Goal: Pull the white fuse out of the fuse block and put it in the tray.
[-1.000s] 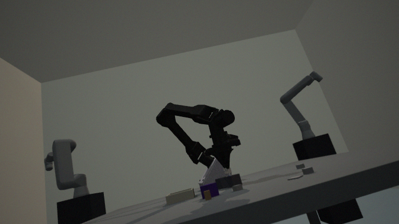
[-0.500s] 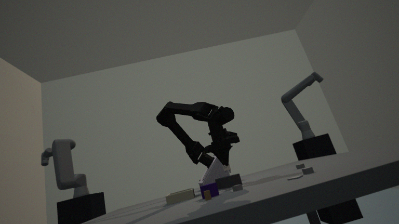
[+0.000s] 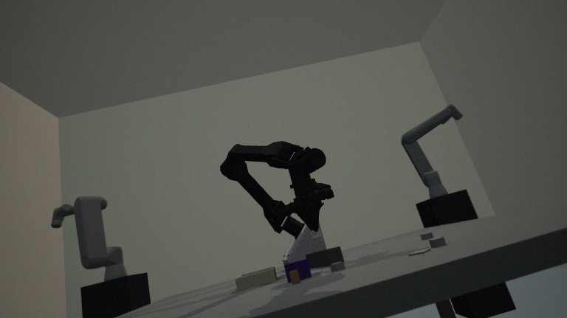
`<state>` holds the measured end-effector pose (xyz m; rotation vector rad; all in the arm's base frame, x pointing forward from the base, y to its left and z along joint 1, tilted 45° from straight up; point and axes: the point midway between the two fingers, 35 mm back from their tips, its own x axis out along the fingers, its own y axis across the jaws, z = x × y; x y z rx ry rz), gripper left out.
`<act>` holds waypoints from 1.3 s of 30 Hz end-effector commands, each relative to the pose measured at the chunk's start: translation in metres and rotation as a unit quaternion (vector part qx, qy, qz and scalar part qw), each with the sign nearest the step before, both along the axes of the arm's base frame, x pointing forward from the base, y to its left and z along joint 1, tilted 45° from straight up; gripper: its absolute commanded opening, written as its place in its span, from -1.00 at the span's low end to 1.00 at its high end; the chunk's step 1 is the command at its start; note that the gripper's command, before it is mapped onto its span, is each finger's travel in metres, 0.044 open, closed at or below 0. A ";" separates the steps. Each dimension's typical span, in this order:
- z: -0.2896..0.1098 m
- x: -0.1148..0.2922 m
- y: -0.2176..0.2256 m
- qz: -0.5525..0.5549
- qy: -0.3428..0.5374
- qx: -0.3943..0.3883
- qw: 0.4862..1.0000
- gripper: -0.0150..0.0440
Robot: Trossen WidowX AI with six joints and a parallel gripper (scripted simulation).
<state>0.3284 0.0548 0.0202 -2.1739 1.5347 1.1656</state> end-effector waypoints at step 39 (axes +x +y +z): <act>0.119 -0.013 -0.145 -0.003 -0.004 -0.006 1.000 -0.49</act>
